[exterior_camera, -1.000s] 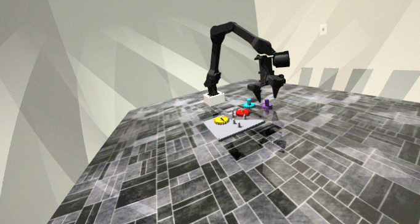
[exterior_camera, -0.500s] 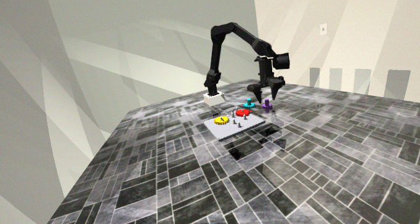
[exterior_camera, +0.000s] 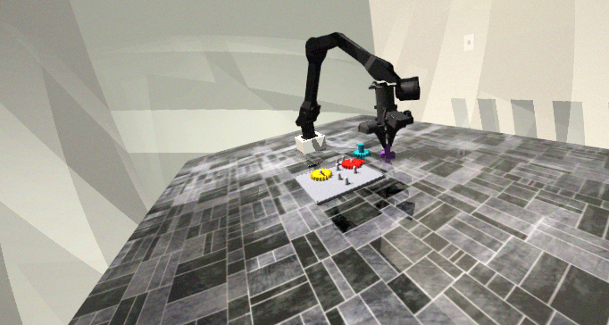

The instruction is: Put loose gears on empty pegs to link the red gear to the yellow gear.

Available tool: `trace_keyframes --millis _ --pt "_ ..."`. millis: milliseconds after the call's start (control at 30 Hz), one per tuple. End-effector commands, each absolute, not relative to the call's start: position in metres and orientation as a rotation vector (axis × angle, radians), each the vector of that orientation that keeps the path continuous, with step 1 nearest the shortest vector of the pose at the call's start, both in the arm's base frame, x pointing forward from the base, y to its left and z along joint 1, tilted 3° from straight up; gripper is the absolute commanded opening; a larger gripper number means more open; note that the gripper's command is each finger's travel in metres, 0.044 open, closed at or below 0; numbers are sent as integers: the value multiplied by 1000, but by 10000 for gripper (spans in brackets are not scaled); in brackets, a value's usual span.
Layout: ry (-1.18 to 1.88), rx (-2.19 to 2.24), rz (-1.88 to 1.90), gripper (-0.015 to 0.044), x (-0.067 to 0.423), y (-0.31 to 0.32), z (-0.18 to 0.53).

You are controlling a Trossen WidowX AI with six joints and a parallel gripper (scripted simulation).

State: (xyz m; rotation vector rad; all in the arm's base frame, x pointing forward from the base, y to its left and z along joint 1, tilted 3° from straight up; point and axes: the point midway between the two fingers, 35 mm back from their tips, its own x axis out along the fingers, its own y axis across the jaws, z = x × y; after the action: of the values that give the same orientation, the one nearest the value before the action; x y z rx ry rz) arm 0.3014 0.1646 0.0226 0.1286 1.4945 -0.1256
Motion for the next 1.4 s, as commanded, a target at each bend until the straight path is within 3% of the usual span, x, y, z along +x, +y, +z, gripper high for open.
trace_keyframes --millis 0,100,1367 --pt "1496 128 -129 52 301 164 21" --pt "1496 128 -129 0 301 164 22" --pt "1496 128 -129 0 300 160 125"
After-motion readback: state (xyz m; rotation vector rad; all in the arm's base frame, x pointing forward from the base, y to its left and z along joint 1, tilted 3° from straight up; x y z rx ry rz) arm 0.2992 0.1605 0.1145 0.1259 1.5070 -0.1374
